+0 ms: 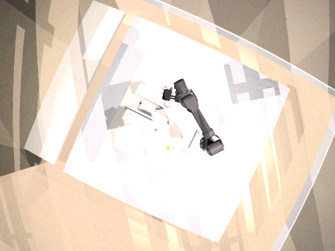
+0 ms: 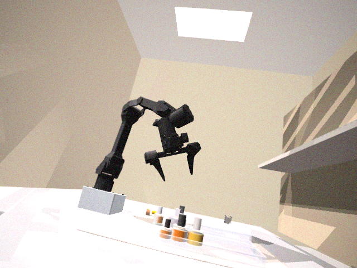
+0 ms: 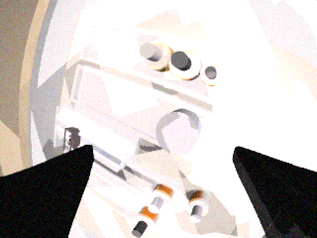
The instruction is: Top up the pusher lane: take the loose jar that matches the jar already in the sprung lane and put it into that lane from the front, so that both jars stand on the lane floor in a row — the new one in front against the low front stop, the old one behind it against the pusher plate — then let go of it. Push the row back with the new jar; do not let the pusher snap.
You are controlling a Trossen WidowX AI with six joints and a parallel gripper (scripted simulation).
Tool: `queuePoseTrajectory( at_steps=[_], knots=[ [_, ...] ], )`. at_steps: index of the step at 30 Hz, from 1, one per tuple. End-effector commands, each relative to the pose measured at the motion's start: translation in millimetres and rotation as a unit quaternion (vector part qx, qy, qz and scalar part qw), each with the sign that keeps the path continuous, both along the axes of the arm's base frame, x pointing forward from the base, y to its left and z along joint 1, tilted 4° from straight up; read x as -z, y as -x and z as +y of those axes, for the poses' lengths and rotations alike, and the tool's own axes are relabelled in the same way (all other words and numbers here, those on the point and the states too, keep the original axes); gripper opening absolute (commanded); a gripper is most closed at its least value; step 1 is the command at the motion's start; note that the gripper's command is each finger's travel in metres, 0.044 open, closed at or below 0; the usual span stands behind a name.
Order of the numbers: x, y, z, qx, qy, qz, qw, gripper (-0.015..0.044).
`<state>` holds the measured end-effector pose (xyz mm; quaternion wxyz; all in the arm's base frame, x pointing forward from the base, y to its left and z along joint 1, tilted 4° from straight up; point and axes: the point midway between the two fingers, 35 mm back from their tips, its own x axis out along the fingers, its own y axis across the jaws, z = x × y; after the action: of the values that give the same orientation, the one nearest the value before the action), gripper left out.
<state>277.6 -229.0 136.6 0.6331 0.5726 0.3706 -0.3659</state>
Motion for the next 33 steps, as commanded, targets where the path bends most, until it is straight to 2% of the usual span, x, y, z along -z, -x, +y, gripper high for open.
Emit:
queuePoseTrajectory(
  at_steps=[1,5,11,25,29,33],
  knots=[
    [27.7,-6.0,67.2,-0.236,0.055,0.073,0.968,0.044],
    [43.3,-0.9,107.2,-0.398,0.09,0.115,0.906,0.044],
    [60.5,15.7,153.0,-0.597,0.124,0.157,0.777,0.044],
    [61.2,18.5,152.9,-0.603,0.125,0.159,0.771,0.044],
    [91.7,18.2,153.1,-0.603,0.125,0.159,0.771,0.044],
    [94.3,18.3,153.2,-0.603,0.125,0.159,0.771,0.044]
  ],
)
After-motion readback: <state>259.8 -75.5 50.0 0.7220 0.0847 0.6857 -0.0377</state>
